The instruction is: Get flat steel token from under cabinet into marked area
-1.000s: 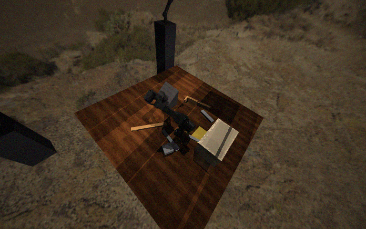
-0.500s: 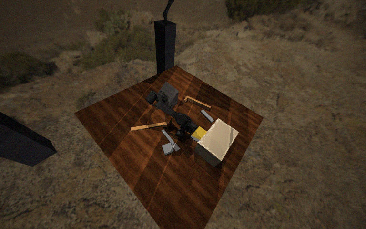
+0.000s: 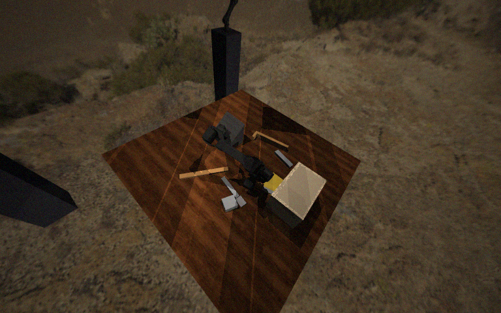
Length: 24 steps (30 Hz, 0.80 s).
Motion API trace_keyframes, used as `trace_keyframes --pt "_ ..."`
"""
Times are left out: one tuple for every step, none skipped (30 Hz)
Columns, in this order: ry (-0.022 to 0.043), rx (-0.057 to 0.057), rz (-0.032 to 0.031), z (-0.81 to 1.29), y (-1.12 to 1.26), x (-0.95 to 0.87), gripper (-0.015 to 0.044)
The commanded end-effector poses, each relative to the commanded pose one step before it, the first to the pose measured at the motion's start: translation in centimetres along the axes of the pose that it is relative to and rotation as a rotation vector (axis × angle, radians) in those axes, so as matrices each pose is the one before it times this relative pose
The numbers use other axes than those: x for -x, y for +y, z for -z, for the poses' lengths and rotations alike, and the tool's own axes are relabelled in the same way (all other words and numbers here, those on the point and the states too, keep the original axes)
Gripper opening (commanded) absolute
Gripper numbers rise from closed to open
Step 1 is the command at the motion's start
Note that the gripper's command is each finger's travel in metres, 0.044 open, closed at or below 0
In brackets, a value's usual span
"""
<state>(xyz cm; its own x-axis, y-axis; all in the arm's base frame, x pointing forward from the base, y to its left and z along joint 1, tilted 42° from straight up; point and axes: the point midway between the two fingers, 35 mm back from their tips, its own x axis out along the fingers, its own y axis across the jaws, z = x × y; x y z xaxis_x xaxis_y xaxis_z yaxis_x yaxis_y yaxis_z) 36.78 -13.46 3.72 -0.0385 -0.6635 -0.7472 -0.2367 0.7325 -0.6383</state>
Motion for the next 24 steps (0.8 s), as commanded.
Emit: trace_keyframes --pt "-0.00203 -0.0046 0.00166 -0.656 -0.072 0.018 0.0000" --pt "-0.00005 0.0000 0.00000 -0.096 -0.003 0.002 0.0000" --pt "-0.00005 0.0000 0.00000 -0.096 -0.003 0.002 0.0000" --pt "-0.00005 0.0000 0.00000 -0.096 -0.003 0.002 0.0000" --pt "-0.00005 0.0000 0.00000 -0.096 -0.003 0.002 0.0000" --pt "-0.00005 0.0000 0.00000 -0.096 -0.003 0.002 0.0000" --pt "-0.00005 0.0000 0.00000 -0.096 -0.003 0.002 0.0000" --pt "-0.00005 0.0000 0.00000 -0.096 -0.003 0.002 0.0000" --pt "-0.00005 0.0000 0.00000 -0.096 -0.003 0.002 0.0000" --pt "-0.00004 0.0000 0.00000 -0.092 -0.003 0.002 0.0000" --pt "-0.00004 0.0000 0.00000 -0.092 -0.003 0.002 0.0000" --pt "-0.00004 0.0000 0.00000 -0.092 -0.003 0.002 0.0000" --pt "-0.00004 0.0000 0.00000 -0.092 -0.002 0.002 0.0000" --pt "-0.00004 0.0000 0.00000 -0.091 -0.002 0.001 0.0000" --pt "-0.00004 0.0000 0.00000 -0.091 -0.002 0.001 0.0000" --pt "-0.00004 0.0000 0.00000 -0.091 -0.002 0.001 0.0000" --pt "-0.00004 0.0000 0.00000 -0.091 -0.001 0.001 0.0000" --pt "-0.00004 0.0000 0.00000 -0.091 -0.001 0.001 0.0000" --pt "-0.00004 0.0000 0.00000 -0.091 -0.001 0.001 0.0000" --pt "-0.00004 0.0000 0.00000 -0.091 -0.001 0.001 0.0000" --pt "-0.00004 0.0000 0.00000 -0.090 0.000 0.001 0.0000" --pt "-0.00004 0.0000 0.00000 -0.090 0.000 0.001 0.0000" --pt "-0.00004 0.0000 0.00000 -0.090 0.000 0.001 0.0000" --pt "-0.00004 0.0000 0.00000 -0.090 0.001 0.000 0.0000"
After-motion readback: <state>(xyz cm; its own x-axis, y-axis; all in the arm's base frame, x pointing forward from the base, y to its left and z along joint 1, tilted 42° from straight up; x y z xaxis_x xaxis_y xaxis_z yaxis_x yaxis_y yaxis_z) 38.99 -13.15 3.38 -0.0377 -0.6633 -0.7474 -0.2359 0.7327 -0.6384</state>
